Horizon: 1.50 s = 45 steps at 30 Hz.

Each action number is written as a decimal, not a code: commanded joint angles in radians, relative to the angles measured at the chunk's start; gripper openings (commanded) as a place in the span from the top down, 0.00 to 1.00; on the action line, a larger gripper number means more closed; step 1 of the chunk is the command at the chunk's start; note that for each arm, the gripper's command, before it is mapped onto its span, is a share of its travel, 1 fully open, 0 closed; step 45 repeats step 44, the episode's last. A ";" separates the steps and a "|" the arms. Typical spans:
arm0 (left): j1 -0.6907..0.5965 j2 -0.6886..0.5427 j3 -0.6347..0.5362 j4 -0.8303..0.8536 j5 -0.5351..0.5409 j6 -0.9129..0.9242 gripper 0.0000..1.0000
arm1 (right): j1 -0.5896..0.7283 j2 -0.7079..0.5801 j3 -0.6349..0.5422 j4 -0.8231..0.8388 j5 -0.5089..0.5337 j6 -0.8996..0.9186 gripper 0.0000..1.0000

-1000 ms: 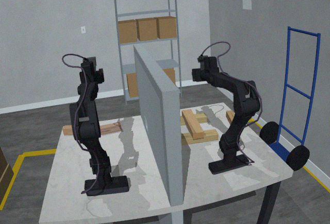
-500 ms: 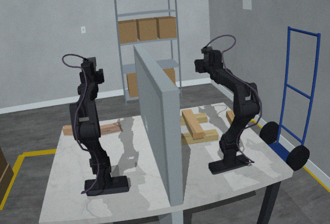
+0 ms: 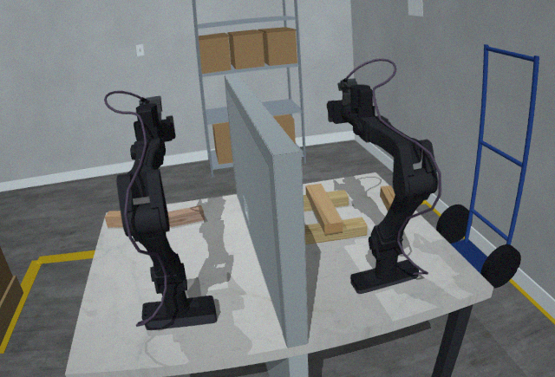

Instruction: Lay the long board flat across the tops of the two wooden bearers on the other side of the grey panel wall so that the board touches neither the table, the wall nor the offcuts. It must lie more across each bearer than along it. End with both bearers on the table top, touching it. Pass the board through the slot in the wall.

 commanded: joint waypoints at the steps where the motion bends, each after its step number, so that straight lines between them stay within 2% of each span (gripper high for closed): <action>1: 0.006 0.002 0.043 -0.031 0.003 -0.008 0.22 | 0.015 -0.013 0.049 -0.044 0.018 -0.015 0.22; 45: 0.005 -0.001 0.036 -0.010 0.006 -0.006 0.22 | 0.011 -0.021 0.025 -0.021 0.010 -0.008 0.22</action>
